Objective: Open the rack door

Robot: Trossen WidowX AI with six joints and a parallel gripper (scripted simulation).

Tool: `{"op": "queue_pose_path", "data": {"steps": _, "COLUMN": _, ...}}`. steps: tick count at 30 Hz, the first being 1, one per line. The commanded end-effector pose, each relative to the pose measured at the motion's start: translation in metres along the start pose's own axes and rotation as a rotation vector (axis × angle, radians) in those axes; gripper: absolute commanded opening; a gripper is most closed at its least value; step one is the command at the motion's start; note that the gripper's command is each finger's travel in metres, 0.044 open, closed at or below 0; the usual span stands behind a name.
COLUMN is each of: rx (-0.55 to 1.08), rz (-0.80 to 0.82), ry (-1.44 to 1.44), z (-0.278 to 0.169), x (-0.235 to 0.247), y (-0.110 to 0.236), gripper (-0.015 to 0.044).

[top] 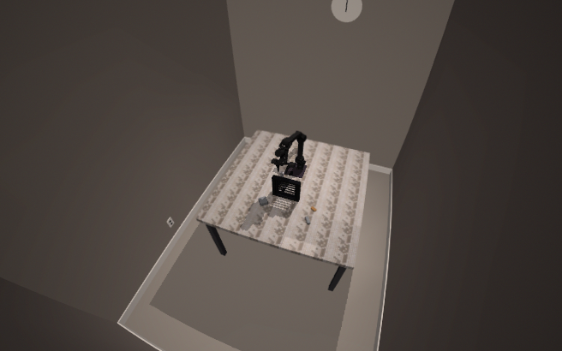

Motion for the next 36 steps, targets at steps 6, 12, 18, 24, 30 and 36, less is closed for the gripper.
{"op": "queue_pose_path", "data": {"steps": 6, "rx": 0.181, "rz": 0.045, "ry": -0.038, "z": -0.002, "x": -0.017, "y": 0.007, "gripper": 0.0288}}
{"op": "queue_pose_path", "data": {"steps": 12, "rx": 0.209, "rz": 0.053, "ry": -0.044, "z": -0.003, "x": -0.02, "y": 0.008, "gripper": 0.0288}}
{"op": "queue_pose_path", "data": {"steps": 18, "rx": 0.233, "rz": 0.047, "ry": -0.047, "z": -0.003, "x": -0.019, "y": 0.001, "gripper": 0.0288}}
{"op": "queue_pose_path", "data": {"steps": 24, "rx": 0.266, "rz": 0.037, "ry": -0.05, "z": -0.002, "x": -0.019, "y": -0.009, "gripper": 0.0288}}
{"op": "queue_pose_path", "data": {"steps": 30, "rx": 0.298, "rz": 0.026, "ry": -0.052, "z": -0.002, "x": -0.018, "y": -0.019, "gripper": 0.0288}}
{"op": "queue_pose_path", "data": {"steps": 36, "rx": 0.331, "rz": 0.015, "ry": -0.053, "z": -0.003, "x": -0.017, "y": -0.029, "gripper": 0.0288}}
Point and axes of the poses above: the point midway between the two fingers, 35 mm back from their tips, its own y axis back along the fingers, its own x axis across the jaws, z = x × y, the point moved 9 cm from there along y, back along the fingers, and after that the axes turned 3 degrees about -y, right-handed, at the moved point
